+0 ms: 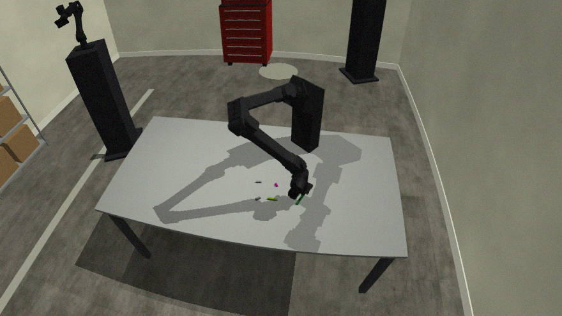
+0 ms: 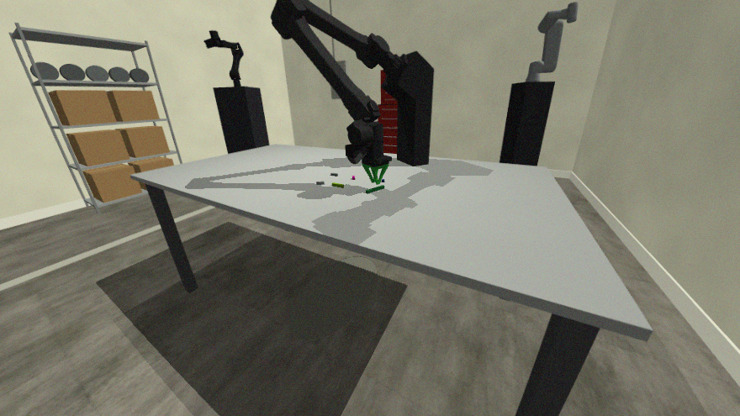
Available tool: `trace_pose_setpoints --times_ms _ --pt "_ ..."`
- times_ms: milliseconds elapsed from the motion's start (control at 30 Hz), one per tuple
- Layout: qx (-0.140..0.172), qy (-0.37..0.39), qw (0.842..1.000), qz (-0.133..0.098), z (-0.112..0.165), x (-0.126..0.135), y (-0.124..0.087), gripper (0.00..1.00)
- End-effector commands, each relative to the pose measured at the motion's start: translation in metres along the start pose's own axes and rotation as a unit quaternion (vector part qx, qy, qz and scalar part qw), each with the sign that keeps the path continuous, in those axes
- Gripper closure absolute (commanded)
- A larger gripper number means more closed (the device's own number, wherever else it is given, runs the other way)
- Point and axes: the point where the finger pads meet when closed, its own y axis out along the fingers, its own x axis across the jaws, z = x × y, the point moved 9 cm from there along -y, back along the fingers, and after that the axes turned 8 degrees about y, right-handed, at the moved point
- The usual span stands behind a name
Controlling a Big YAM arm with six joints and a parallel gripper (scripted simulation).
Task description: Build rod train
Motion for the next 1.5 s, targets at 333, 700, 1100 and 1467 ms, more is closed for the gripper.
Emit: trace_pose_setpoints --times_ms 333,700,1100,1467 --pt "-0.013 0.006 1.000 -0.005 -0.0090 0.0007 0.0073 0.77" --pt "-0.007 0.003 1.000 -0.001 -0.0031 -0.0032 0.0079 0.77" --pt "-0.007 0.003 1.000 -0.001 -0.0031 -0.0032 0.0080 0.77" --pt "-0.007 0.003 1.000 -0.001 -0.0031 -0.0032 0.0080 0.77"
